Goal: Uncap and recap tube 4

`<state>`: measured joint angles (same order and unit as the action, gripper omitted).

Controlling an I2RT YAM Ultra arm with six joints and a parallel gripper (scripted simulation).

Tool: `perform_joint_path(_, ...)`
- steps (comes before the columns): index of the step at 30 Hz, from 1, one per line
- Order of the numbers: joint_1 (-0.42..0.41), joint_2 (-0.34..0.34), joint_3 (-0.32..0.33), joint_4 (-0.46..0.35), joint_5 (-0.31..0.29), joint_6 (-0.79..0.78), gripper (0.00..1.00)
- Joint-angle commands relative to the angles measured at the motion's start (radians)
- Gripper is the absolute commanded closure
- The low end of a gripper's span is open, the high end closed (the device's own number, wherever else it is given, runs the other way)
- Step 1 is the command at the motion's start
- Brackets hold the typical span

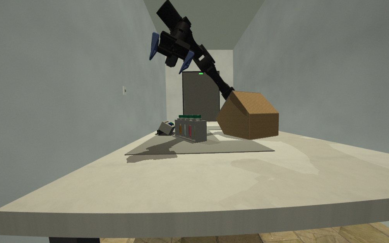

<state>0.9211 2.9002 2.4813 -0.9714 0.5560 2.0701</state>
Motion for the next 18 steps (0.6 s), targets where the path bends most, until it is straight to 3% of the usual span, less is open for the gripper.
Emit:
perform_joint_path(1, 0.025, -0.020, 0.012, -0.002, 0.003, -0.003, 0.00)
perform_joint_path(17, 0.025, -0.020, 0.012, -0.002, 0.003, -0.003, 0.00)
perform_joint_path(18, 0.006, -0.008, 0.004, 0.003, 0.000, 0.000, 0.51)
